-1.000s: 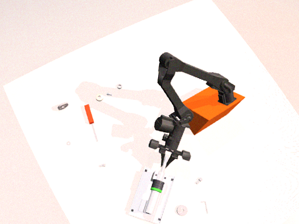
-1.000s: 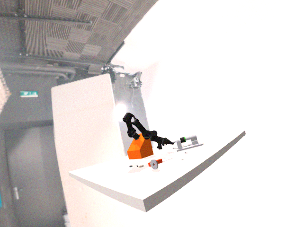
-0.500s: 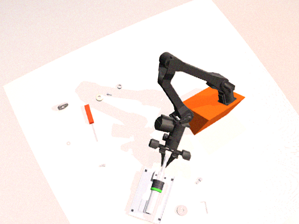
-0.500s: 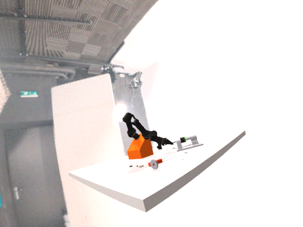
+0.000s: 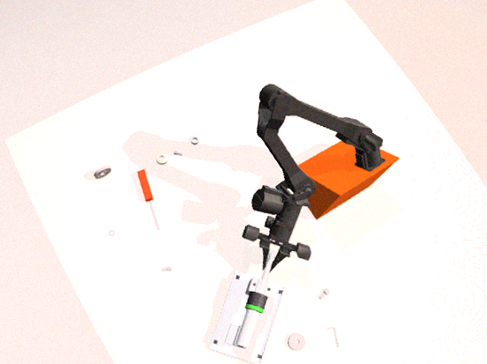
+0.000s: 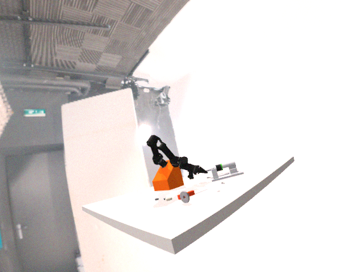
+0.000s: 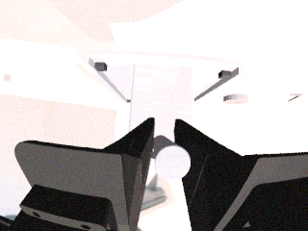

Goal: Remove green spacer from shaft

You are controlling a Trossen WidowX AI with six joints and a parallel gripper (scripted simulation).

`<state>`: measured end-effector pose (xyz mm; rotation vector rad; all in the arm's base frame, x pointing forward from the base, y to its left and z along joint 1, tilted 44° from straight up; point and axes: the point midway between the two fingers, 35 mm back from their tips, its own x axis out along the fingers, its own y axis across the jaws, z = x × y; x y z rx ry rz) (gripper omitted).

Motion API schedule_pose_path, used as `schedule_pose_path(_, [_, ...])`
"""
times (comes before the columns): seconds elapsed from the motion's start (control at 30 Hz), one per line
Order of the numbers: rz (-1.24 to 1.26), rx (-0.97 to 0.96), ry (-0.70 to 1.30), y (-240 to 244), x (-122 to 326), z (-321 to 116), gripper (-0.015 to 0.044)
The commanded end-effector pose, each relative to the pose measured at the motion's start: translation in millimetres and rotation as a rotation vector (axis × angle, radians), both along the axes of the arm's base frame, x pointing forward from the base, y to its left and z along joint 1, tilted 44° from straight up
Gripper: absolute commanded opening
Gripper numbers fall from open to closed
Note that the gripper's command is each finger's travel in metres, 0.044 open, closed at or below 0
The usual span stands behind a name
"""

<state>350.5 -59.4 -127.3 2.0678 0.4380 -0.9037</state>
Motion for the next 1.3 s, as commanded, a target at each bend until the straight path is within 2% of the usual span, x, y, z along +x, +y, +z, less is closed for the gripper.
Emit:
schedule_pose_path(0.0, [0.003,-0.003,0.001,-0.5,-0.8,0.4,0.0])
schedule_pose_path(1.27, [0.003,-0.003,0.001,-2.3,-4.7,2.3,0.0])
